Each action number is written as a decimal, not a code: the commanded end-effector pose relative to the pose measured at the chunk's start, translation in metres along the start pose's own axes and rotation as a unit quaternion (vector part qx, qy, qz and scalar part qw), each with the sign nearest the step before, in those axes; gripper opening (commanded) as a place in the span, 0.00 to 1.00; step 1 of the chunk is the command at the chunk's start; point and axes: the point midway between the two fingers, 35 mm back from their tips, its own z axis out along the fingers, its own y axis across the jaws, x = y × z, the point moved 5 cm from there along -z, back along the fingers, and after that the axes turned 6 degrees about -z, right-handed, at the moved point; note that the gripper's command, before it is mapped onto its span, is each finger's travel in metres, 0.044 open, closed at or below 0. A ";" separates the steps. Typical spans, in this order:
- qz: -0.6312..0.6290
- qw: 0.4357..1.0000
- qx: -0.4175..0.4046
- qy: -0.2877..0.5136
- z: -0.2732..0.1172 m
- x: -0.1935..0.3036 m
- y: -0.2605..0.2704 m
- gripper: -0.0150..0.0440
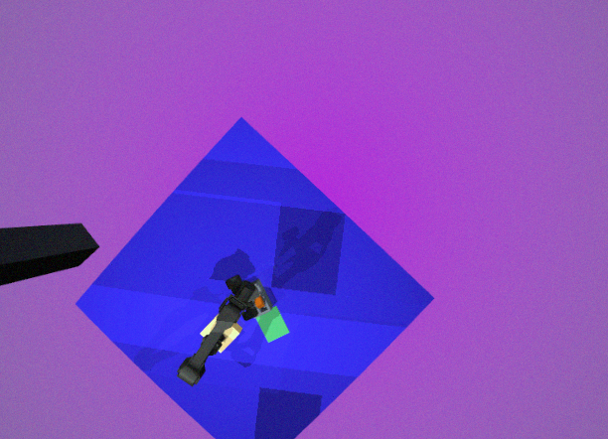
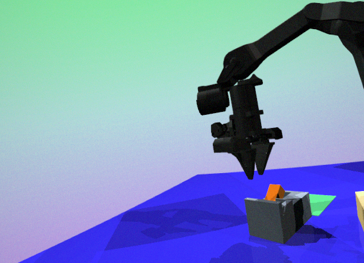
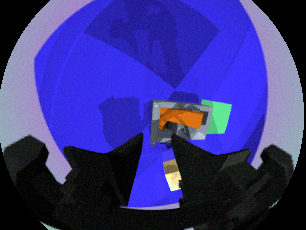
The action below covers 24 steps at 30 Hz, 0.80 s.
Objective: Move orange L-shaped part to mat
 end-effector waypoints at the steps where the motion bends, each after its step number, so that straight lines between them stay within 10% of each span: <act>1: 0.000 1.000 -0.001 -0.001 0.000 0.000 0.000 0.56; 11: -0.259 0.966 0.002 0.002 -0.001 -0.003 -0.026 0.73; 24: -0.680 0.733 0.000 0.011 -0.004 -0.002 -0.076 0.73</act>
